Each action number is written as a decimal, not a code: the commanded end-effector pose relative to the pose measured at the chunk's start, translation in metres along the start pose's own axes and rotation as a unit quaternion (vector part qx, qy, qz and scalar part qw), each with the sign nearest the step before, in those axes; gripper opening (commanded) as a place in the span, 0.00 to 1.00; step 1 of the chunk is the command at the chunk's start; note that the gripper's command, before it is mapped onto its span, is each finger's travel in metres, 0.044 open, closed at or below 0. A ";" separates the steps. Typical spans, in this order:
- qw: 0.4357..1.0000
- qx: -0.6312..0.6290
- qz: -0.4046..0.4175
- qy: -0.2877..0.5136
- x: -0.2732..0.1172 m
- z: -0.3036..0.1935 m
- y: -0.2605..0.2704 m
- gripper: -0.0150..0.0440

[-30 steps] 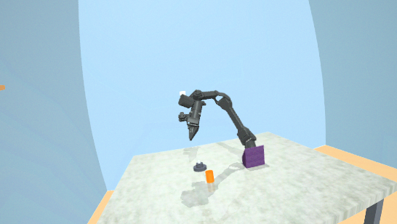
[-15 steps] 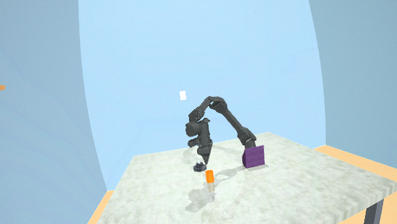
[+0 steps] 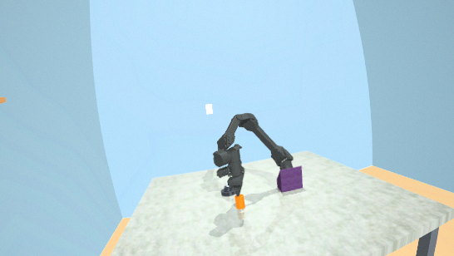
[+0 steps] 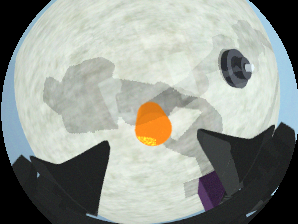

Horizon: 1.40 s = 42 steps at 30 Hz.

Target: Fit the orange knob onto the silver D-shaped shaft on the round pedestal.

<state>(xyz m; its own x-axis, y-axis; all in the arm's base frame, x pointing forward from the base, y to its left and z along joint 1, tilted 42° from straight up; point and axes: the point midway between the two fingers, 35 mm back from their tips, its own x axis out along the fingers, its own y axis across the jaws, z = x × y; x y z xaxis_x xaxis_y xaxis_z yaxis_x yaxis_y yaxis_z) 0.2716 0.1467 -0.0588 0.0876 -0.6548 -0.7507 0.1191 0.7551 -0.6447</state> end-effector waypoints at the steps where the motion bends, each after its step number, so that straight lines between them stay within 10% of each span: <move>1: 1.000 0.000 -0.003 0.000 0.007 0.001 -0.001 1.00; 42: 1.000 0.000 -0.004 -0.001 0.070 0.001 -0.003 1.00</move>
<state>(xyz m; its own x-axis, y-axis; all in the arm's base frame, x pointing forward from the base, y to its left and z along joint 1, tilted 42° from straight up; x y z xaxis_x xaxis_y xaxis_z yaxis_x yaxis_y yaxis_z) 0.2793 0.1043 -0.1067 0.0919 -0.6546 -0.7504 0.1205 0.7553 -0.6442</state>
